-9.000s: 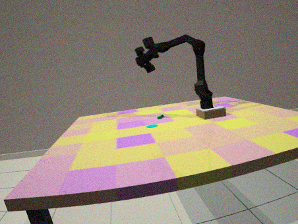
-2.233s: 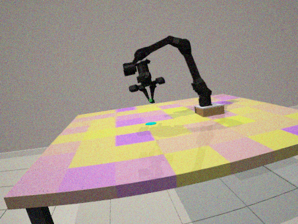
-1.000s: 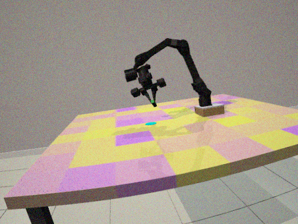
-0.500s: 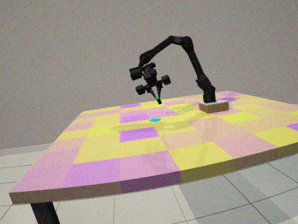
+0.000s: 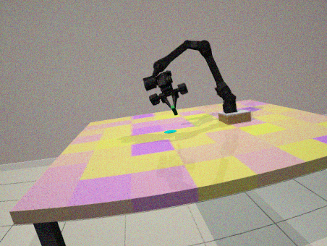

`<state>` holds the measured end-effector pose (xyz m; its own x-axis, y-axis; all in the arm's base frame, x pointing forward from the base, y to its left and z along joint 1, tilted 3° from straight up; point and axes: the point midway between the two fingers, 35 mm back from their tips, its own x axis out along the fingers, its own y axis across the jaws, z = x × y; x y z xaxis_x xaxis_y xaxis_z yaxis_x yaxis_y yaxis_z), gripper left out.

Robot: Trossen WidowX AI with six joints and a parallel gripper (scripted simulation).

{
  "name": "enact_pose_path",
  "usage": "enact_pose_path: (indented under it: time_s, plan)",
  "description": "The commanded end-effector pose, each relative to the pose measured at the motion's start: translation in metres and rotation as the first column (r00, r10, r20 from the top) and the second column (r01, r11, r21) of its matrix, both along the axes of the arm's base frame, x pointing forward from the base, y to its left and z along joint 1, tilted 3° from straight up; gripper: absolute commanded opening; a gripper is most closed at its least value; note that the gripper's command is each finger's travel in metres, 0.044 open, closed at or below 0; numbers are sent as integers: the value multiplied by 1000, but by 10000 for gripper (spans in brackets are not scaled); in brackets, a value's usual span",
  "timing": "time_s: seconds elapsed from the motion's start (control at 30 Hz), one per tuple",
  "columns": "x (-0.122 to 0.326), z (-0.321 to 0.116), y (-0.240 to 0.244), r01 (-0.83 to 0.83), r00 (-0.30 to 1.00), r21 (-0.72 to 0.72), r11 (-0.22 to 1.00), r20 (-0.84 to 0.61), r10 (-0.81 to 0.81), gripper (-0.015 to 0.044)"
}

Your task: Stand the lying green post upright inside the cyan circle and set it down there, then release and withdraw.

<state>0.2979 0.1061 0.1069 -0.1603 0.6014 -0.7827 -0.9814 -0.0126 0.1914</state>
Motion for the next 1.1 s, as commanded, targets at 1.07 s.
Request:
enact_pose_path:
  time_s: [1.07]
  plan:
    - [-1,-1,-5,26,999,251,968,32,-35,23]
